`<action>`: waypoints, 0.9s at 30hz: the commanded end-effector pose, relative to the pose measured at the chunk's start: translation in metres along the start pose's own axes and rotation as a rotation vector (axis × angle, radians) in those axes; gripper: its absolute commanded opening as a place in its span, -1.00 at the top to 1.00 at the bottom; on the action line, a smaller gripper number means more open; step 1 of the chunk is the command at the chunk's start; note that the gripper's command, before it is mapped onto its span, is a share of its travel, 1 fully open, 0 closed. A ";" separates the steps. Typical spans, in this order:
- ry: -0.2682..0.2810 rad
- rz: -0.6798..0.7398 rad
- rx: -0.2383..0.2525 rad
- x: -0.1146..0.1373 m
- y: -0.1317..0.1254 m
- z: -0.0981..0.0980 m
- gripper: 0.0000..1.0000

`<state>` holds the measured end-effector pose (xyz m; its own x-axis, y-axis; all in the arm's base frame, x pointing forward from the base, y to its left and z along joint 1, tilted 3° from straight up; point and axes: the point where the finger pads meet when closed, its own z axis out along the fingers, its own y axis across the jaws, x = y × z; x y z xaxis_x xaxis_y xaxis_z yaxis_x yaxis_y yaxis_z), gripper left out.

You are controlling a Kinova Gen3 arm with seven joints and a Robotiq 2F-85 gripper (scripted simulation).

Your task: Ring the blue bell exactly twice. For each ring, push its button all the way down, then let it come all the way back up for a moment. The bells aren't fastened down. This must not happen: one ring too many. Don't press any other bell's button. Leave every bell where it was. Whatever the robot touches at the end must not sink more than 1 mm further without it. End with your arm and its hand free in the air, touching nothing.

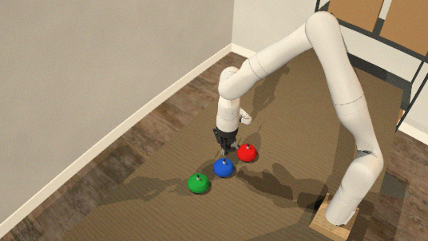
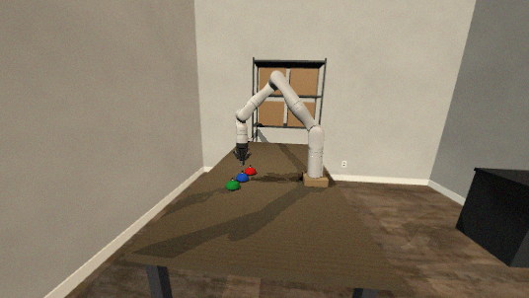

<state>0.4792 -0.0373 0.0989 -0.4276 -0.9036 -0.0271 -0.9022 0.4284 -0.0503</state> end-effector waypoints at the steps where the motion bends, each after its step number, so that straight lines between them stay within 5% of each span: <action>1: 0.004 -0.003 -0.001 0.000 0.001 0.010 1.00; 27: 0.009 -0.001 0.005 0.003 -0.002 0.030 1.00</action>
<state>0.4817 -0.0403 0.0704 -0.4300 -0.9026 -0.0215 -0.9011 0.4305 -0.0521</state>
